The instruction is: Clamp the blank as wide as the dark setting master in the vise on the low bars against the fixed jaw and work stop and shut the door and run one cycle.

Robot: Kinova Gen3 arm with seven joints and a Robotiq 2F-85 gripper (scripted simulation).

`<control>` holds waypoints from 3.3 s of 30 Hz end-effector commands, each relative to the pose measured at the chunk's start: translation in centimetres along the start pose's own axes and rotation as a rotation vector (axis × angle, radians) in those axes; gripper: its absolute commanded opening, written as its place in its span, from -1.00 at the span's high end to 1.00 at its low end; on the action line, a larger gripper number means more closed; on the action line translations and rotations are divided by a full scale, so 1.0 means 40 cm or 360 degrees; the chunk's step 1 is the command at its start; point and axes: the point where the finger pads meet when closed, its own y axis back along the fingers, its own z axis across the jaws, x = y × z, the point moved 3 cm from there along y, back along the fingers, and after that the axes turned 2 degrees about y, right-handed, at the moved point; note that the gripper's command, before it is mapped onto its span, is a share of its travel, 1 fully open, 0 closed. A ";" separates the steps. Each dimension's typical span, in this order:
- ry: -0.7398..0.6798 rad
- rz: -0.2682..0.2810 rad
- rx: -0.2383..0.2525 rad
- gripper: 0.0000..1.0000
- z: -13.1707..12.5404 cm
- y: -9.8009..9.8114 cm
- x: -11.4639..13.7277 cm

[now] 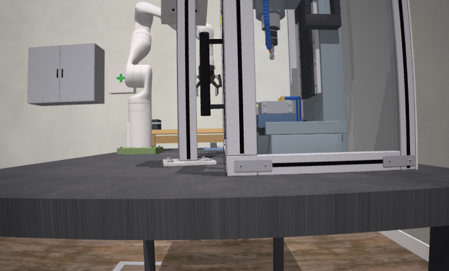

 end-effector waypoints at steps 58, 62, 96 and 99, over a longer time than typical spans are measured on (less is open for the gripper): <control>0.0001 0.0003 -0.0001 -1.00 0.060 -0.375 -0.135; 0.0001 0.0003 -0.0001 -1.00 0.061 -0.420 -0.136; 0.0001 0.0003 -0.0001 -1.00 0.061 -0.524 -0.136; 0.0001 0.0003 -0.0001 -1.00 0.061 -0.524 -0.136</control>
